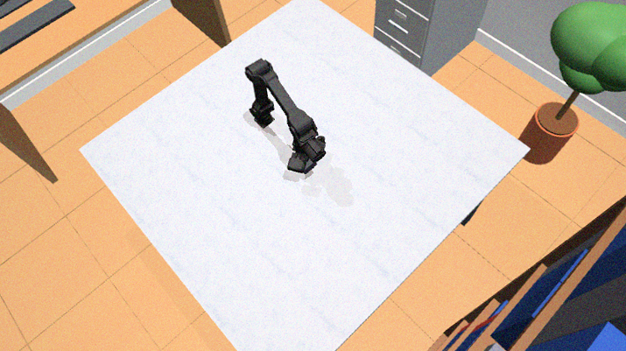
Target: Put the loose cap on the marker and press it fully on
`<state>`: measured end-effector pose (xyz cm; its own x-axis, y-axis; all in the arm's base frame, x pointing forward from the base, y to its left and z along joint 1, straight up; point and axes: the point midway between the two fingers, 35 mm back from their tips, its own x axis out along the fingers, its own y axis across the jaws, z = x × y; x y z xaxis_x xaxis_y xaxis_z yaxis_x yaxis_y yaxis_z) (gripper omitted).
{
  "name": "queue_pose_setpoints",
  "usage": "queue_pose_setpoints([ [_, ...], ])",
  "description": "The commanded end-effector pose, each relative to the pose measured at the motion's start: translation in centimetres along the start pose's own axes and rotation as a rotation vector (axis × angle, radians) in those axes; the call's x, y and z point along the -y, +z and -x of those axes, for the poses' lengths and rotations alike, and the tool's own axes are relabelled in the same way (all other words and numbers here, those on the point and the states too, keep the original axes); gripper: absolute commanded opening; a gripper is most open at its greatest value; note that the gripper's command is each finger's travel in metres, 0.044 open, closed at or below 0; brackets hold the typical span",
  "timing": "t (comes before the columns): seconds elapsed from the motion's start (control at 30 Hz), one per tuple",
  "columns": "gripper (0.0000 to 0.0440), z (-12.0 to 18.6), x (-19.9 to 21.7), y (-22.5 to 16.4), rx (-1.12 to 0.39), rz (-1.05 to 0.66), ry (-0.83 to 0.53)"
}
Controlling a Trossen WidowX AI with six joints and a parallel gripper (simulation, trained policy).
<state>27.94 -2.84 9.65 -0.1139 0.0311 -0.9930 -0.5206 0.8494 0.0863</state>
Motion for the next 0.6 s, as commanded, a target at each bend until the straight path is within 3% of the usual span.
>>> queue_pose_setpoints([
  [0.0,0.0052,-1.6,-0.22,-0.69,-0.044,0.021,0.025],
  [0.57,0.0081,-1.92,0.23,-0.98,-0.046,0.055,0.001],
])
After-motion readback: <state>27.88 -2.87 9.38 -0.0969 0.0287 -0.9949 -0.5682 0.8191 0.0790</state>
